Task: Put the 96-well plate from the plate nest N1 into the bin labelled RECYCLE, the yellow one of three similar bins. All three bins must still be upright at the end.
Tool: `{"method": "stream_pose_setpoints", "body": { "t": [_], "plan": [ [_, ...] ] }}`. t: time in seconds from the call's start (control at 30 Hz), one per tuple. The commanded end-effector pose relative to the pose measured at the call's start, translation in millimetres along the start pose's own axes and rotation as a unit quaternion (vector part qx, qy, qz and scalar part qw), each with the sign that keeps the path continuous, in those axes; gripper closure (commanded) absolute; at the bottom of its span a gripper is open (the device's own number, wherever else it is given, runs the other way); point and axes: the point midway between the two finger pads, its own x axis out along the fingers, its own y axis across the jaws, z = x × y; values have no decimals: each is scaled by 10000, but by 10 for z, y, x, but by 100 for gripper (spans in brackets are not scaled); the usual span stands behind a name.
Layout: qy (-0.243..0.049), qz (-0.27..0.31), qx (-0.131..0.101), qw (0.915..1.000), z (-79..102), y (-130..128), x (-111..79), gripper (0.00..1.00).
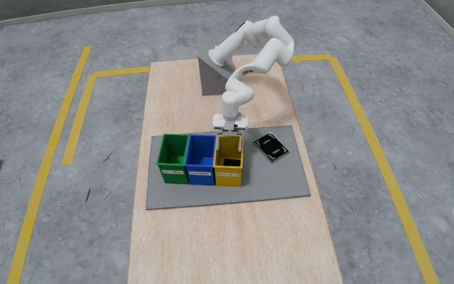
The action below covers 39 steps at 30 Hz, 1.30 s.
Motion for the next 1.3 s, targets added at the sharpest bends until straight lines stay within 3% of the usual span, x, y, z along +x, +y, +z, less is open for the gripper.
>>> {"method": "stream_pose_setpoints", "body": {
  "t": [0.0, 0.3, 0.4, 0.47, 0.53, 1.27],
  "plan": [
    [-21, 6, -2, 10000, 81, 5, 10, 82],
    [-21, 6, -2, 10000, 81, 5, 10, 82],
    [-20, 506, -4, 9987, 140, -29, -124, 82],
    [-20, 506, -4, 9987, 140, -29, -124, 82],
    [-20, 750, -4, 9972, 179, -53, -213, 82],
    [-18, 750, -6, 9972, 568, -289, -1102, 82]
  ]
}}
